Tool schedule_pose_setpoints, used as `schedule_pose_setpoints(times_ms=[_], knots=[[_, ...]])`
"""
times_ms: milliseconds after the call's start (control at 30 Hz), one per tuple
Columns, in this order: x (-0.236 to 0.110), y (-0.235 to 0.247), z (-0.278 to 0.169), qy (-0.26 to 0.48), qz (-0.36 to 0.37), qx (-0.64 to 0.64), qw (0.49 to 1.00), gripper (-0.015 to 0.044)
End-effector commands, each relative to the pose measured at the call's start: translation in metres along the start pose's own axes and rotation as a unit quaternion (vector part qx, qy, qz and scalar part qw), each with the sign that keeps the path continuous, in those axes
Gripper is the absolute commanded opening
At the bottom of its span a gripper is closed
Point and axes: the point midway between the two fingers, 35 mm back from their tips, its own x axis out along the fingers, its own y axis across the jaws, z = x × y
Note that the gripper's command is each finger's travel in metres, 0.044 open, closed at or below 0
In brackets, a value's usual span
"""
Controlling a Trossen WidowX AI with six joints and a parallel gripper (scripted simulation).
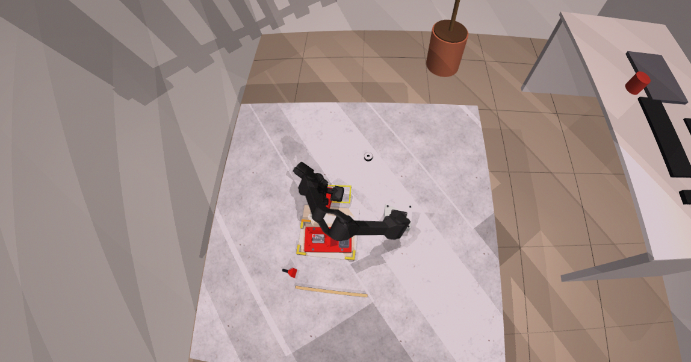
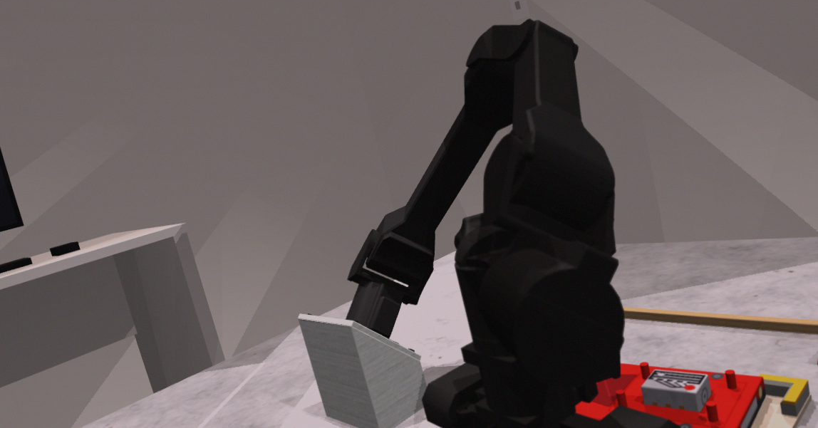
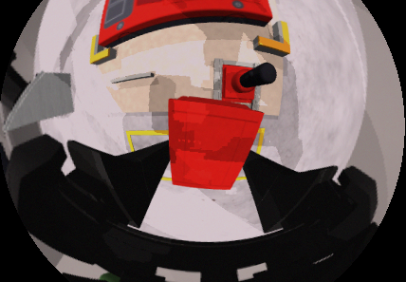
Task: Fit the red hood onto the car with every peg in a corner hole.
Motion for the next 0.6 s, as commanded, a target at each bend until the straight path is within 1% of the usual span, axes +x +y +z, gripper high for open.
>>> schedule_pose_setpoints(times_ms=[0,567], knots=[[-0.012,-0.003,0.000,0.005,-0.006,-0.004,1.000,0.0000],[-0.063,-0.002,0.000,0.006,-0.006,-0.004,1.000,0.0000]])
